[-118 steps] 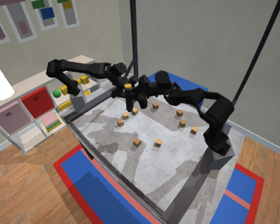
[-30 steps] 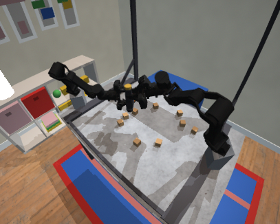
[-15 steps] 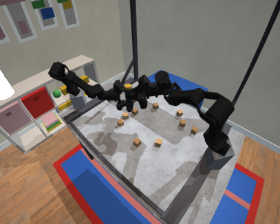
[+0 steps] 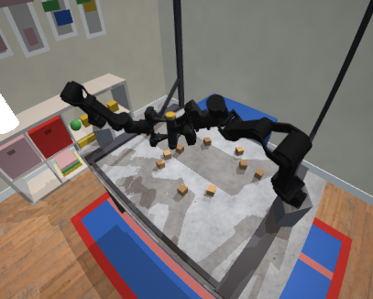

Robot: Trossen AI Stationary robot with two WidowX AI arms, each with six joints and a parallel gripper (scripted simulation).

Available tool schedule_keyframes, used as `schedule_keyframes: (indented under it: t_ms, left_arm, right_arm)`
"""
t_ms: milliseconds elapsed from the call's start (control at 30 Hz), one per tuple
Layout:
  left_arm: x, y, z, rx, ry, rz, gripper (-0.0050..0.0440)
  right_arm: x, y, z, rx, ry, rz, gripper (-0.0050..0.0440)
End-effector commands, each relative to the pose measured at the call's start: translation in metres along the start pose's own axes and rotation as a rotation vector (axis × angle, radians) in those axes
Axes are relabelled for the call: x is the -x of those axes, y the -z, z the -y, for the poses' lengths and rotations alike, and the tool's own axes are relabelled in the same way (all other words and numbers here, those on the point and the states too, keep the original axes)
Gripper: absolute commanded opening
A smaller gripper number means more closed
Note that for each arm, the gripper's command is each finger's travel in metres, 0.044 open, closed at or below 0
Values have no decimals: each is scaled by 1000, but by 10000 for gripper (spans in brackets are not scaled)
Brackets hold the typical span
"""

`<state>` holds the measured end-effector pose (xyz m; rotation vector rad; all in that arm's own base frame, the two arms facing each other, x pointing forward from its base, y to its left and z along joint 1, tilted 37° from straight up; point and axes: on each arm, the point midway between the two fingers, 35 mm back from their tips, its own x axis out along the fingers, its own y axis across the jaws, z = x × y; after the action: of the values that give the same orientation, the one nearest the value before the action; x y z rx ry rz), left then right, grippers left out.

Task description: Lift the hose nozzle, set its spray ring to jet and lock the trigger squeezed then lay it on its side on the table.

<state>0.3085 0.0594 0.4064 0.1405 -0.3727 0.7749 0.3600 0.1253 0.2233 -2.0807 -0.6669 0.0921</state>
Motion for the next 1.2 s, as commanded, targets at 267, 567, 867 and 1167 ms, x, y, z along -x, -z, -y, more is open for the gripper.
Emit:
schedule_keyframes:
  t_ms: [267, 567, 867, 1167]
  left_arm:
    - [0, -11, -3, 32, 0, 25, 169]
    - [0, -11, -3, 32, 0, 25, 169]
    - [0, -11, -3, 32, 0, 25, 169]
    - [0, -11, -3, 32, 0, 25, 169]
  right_arm:
    - [33, 3, 4, 2, 12, -7, 406]
    - [49, 3, 4, 1, 12, -7, 406]
    - [73, 3, 4, 1, 11, -6, 406]
    - [73, 2, 3, 0, 9, -5, 406]
